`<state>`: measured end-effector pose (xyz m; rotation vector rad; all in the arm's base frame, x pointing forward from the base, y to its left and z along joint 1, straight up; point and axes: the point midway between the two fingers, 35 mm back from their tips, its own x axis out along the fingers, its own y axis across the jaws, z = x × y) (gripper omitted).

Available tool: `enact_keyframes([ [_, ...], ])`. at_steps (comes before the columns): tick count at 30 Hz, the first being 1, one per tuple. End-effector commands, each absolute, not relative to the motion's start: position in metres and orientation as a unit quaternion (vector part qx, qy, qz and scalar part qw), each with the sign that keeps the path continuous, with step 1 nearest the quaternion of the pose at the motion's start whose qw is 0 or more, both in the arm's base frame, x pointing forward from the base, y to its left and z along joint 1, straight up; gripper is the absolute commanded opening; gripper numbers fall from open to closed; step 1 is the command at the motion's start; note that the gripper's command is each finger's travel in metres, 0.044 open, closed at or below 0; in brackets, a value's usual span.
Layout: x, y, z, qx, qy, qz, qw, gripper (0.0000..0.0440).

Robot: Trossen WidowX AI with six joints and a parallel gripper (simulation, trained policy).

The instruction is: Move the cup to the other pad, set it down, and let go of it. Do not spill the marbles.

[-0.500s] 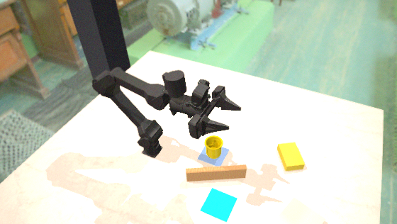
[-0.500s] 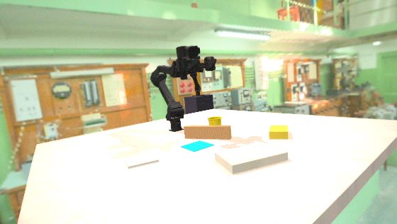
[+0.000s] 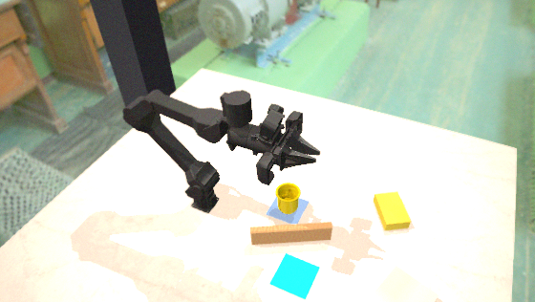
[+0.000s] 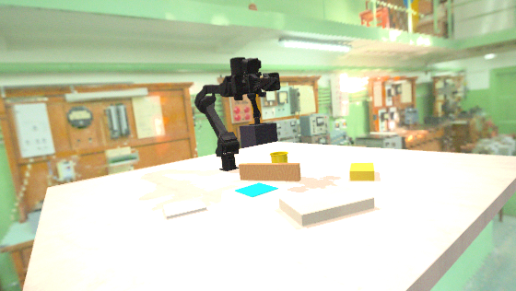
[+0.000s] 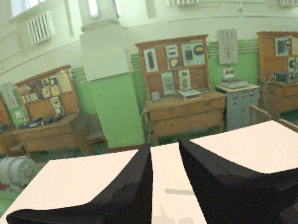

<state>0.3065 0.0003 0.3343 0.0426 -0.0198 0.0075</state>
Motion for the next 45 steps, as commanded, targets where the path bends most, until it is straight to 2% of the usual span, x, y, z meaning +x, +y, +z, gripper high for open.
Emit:
enact_keyframes([
  [1,0.306,0.005,0.334,0.039,0.007,0.013,0.999,0.0069],
  [8,0.307,0.015,0.337,0.076,0.040,0.030,0.996,0.0152],
  [25,0.308,0.040,0.336,0.185,0.142,0.052,0.971,0.0135],
  [45,0.303,0.069,0.327,0.326,0.279,0.029,0.903,0.0149],
])
